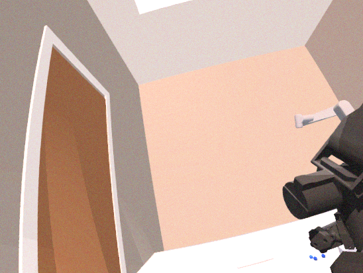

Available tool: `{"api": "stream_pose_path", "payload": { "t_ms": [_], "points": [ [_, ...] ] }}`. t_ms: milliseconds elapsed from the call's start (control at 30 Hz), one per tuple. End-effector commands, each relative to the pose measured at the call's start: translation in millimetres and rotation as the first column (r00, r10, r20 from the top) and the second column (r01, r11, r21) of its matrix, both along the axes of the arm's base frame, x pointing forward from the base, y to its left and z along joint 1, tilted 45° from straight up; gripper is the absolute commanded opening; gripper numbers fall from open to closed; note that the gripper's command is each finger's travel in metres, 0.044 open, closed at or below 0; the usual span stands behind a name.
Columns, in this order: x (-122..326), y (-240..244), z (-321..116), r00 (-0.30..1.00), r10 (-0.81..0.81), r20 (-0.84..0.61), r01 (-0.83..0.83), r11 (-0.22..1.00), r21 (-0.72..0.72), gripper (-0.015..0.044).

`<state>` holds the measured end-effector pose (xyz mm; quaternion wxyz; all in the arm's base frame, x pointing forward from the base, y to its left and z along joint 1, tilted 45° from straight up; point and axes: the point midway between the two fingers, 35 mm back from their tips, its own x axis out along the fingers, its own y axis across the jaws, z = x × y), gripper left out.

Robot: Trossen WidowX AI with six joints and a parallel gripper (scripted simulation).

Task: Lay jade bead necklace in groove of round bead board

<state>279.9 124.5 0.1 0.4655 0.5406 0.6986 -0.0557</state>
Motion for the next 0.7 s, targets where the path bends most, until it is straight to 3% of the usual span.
{"api": "stream_pose_path", "payload": {
  "t_ms": [0, 300, 667],
  "points": [
    [-2.0, 1.6, 0.9, 1.0, -0.002, -0.008, 0.002, 1.0, -0.001, 0.0],
    [-1.9, 9.7, -7.1, 1.0, -0.002, -0.008, 0.002, 1.0, -0.001, 0.0],
    [1.6, 7.5, -1.9, 1.0, 0.0, 0.006, 0.0, 1.0, 0.003, 0.0289]
  ]
}}
